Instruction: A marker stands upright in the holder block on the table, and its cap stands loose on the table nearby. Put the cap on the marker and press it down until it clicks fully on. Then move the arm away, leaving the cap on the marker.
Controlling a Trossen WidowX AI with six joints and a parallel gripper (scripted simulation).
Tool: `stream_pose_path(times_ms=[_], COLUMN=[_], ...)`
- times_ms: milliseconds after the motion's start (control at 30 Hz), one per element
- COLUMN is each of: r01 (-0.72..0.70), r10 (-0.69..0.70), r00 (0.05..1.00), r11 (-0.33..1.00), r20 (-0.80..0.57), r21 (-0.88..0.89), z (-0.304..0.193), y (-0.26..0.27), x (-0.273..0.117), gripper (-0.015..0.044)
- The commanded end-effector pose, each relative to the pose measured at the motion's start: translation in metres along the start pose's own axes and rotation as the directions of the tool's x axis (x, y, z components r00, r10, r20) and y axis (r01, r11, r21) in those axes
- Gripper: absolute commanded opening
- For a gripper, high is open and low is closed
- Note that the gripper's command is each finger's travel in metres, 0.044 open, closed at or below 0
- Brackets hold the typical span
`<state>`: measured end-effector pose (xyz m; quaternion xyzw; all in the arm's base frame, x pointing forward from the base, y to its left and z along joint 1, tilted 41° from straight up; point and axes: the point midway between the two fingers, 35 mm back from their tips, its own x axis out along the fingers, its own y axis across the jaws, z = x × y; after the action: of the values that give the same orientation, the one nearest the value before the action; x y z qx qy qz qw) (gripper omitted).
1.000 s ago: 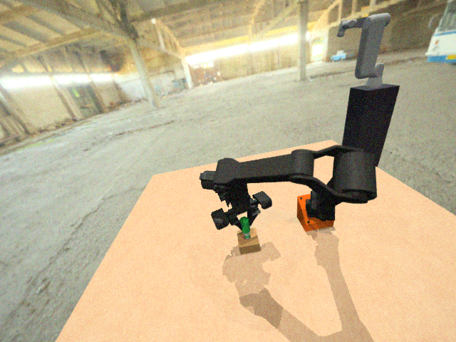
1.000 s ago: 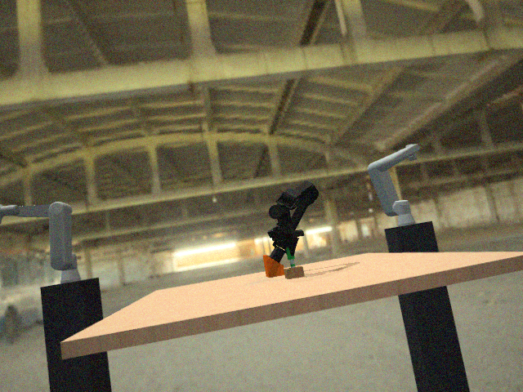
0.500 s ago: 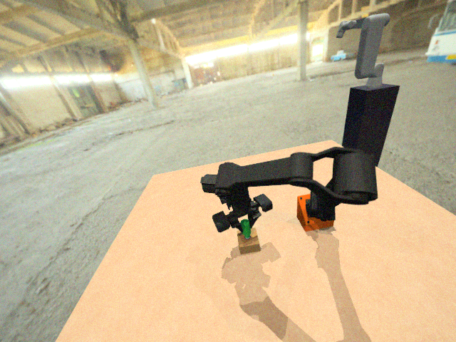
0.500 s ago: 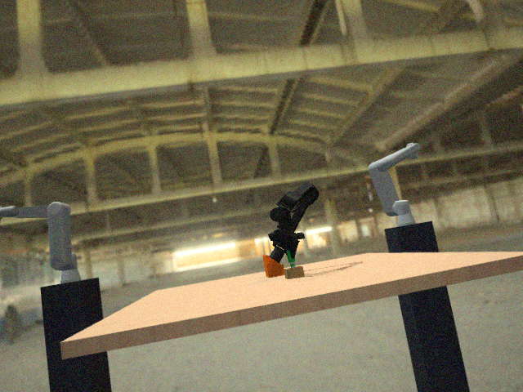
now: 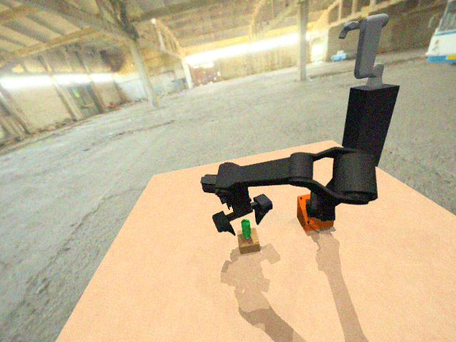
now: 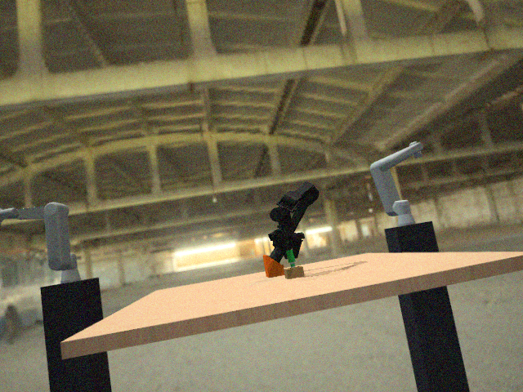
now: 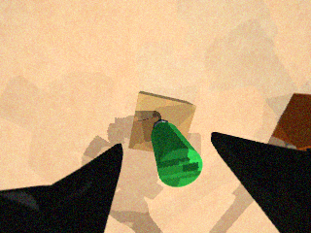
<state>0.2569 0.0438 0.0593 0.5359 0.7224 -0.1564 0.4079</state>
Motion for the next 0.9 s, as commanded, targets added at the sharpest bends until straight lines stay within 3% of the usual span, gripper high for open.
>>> stream_pose_path(times_ms=[0,167,300,367,500,700,800,867], r01=[0.0,0.002,0.002,0.002,0.001,0.0,0.0,0.0], r10=[0.0,-0.002,-0.002,-0.001,-0.001,0.001,0.001,0.001], r00=[1.0,1.0,1.0,1.0,1.0,1.0,1.0,1.0], r11=[1.0,1.0,1.0,0.998,0.908,0.527,0.326,0.311], r20=[0.001,0.002,0.002,0.002,0.001,0.0,0.0,0.0], r21=[0.0,0.001,0.001,-0.062,-0.419,-0.85,-0.945,-0.95], z=[0.001,0.001,0.0,0.0,0.0,0.0,0.0,0.0], y=[0.001,0.0,0.0,-0.001,-0.001,-0.002,-0.003,-0.003], x=[-0.008,-0.067,-0.075,-0.074,-0.072,-0.067,-0.066,-0.066], gripper=[0.044,0.044,0.044,0.0387,0.0282,0.0125,0.0046,0.0])
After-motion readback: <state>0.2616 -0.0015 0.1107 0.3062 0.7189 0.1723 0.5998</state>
